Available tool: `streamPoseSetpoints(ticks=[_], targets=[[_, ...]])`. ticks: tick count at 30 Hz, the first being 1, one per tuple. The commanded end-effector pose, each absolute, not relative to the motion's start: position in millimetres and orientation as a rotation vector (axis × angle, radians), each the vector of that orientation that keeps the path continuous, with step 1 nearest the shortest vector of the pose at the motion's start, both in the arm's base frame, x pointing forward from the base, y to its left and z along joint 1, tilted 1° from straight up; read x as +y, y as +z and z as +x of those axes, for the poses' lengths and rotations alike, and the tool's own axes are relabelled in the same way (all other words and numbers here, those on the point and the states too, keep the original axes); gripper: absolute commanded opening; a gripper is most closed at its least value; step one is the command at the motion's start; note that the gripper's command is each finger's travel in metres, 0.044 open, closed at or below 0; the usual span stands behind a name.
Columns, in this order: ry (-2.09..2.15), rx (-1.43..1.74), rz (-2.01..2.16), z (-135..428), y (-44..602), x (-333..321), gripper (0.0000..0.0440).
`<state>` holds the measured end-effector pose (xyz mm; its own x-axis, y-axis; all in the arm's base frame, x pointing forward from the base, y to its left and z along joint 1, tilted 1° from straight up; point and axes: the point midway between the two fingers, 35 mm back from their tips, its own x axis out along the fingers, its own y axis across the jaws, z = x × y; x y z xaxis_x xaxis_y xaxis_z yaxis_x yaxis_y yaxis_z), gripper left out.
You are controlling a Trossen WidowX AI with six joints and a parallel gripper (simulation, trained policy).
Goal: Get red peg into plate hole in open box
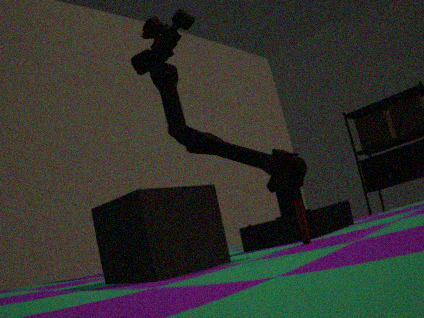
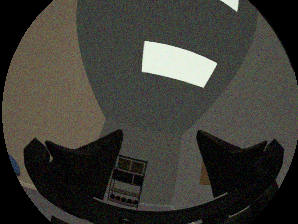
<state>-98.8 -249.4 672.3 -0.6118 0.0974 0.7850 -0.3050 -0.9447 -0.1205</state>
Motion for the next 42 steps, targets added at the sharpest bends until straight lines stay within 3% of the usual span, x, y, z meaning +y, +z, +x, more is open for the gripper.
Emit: streamPoseSetpoints(ticks=[1,3,21,42], targets=[[2.591,-0.316,1.250,-99,673,-240,0.0422],[2.558,-0.229,1.250,-100,674,-222,0.0440],[2.112,0.425,1.265,-89,658,-42,0.0440],[1.362,0.863,1.366,4,571,120,0.0440]])
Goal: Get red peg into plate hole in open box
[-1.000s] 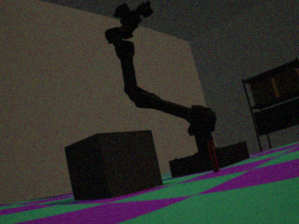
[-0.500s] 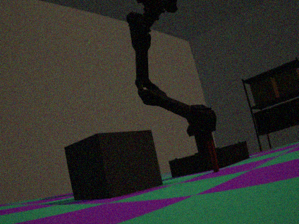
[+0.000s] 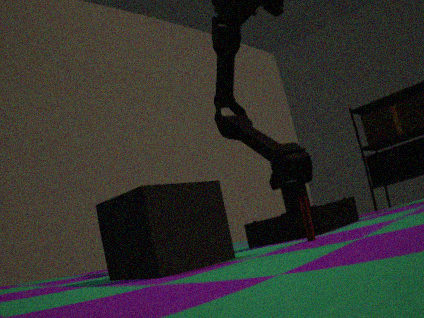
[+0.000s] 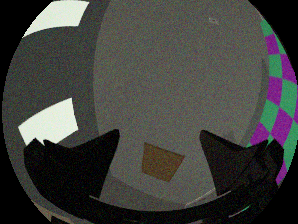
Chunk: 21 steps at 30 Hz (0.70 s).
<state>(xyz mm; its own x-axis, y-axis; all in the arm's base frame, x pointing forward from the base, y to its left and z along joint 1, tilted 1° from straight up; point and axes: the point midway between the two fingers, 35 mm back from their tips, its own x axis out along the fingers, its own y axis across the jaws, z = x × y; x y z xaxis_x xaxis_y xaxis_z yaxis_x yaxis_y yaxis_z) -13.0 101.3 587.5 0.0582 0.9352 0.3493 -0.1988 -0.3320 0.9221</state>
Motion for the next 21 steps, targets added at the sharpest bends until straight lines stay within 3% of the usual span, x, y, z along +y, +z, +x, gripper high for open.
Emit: streamPoseSetpoints(ticks=[1,21], targets=[[1.324,0.877,1.371,10,566,125,0.0440],[0.533,1.050,1.455,139,436,185,0.0440]])
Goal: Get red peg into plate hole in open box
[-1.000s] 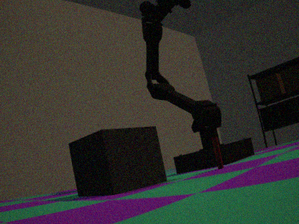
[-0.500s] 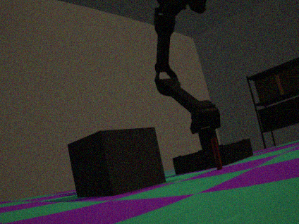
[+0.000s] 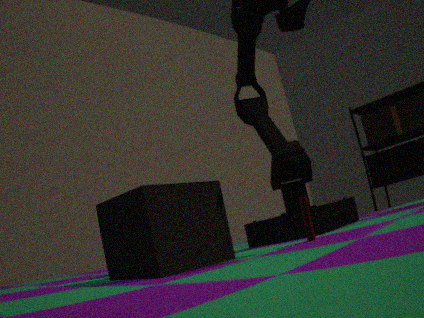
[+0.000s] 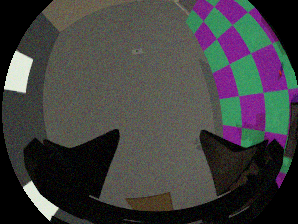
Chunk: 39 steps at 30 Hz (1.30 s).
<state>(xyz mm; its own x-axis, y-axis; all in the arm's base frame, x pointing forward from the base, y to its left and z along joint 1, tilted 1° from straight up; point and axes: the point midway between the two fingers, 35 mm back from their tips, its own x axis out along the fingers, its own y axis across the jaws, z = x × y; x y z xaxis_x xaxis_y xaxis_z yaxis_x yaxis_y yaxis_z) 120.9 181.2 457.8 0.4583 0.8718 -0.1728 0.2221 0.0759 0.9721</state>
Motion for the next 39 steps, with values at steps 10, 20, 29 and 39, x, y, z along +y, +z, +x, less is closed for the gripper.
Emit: streamPoseSetpoints(ticks=[10,20,29,39], targets=[[0.151,1.115,1.470,194,363,180,0.0440],[-0.174,1.199,1.451,223,294,164,0.0440],[-0.425,1.292,1.408,226,238,147,0.0440],[-0.693,1.401,1.322,211,185,131,0.0440]])
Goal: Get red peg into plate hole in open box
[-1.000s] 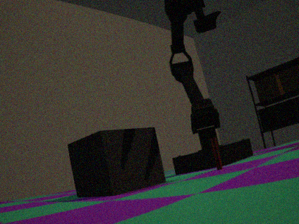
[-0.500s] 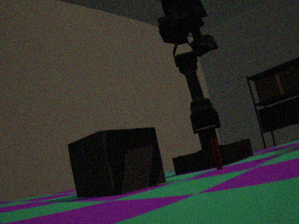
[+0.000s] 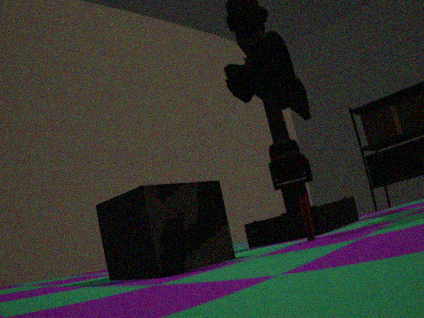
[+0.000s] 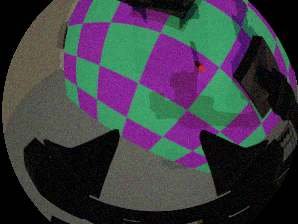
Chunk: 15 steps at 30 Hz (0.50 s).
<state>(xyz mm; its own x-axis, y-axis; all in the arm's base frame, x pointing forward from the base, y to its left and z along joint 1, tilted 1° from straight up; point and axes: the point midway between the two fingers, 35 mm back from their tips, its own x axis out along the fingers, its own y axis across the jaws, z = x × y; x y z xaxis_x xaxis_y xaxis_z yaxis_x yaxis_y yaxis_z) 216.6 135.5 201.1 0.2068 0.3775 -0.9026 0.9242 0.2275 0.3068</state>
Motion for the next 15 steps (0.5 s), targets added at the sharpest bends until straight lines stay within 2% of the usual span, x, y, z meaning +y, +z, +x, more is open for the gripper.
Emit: streamPoseSetpoints(ticks=[1,15], targets=[[-0.718,1.411,1.311,209,180,129,0.0440],[-0.988,1.495,1.141,185,122,113,0.0440]])
